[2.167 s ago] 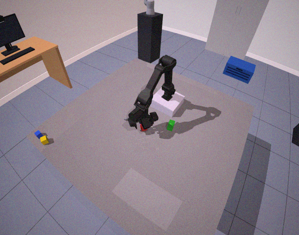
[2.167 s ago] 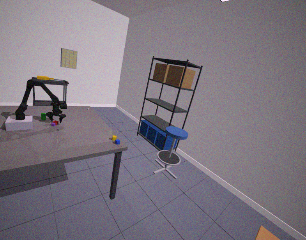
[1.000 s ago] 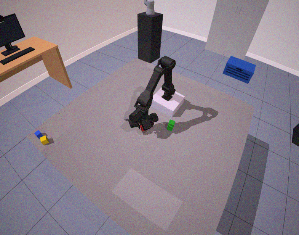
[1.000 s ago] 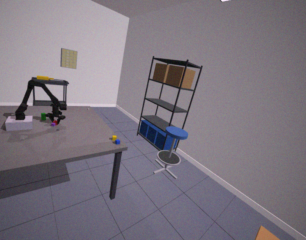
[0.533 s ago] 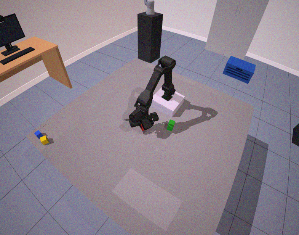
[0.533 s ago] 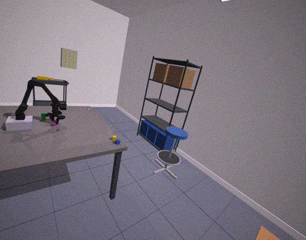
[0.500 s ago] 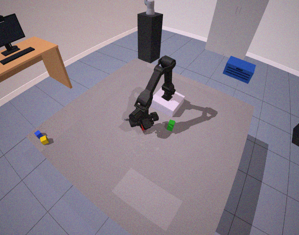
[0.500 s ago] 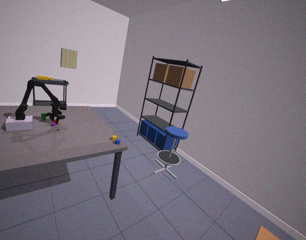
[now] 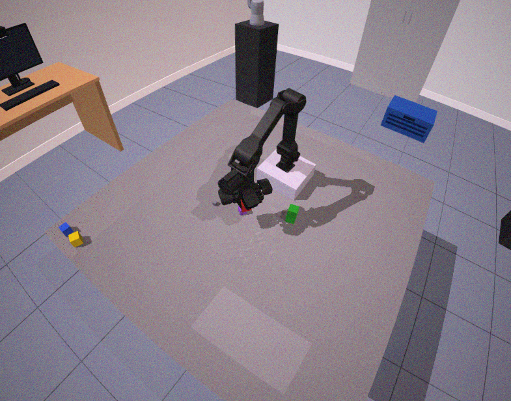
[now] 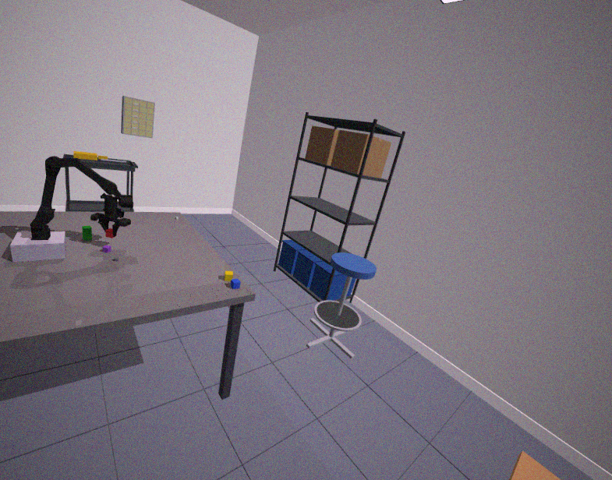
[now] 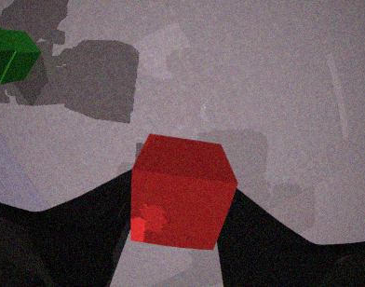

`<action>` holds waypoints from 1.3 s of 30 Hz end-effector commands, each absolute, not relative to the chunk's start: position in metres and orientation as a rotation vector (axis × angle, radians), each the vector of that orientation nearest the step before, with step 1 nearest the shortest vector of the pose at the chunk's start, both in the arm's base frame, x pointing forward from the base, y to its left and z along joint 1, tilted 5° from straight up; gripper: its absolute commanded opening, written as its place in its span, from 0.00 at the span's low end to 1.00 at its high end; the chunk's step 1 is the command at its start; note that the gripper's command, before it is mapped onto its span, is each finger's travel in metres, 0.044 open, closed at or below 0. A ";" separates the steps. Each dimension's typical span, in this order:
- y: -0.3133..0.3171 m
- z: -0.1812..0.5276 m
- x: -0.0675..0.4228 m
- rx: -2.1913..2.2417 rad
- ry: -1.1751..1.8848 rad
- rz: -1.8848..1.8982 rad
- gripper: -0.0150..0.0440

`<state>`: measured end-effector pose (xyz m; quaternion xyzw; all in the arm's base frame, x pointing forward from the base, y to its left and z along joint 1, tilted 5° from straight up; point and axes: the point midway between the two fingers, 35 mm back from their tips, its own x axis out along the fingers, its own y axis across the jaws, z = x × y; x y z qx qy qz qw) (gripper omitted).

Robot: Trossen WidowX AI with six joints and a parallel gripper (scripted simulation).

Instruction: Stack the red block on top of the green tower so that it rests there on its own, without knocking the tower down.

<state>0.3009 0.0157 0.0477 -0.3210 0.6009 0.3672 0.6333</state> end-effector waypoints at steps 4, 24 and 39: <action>0.013 0.084 0.302 -0.737 1.362 0.840 0.25; 0.058 0.095 0.281 -0.736 1.363 0.841 0.25; 0.118 0.099 0.236 -0.732 1.363 0.845 0.25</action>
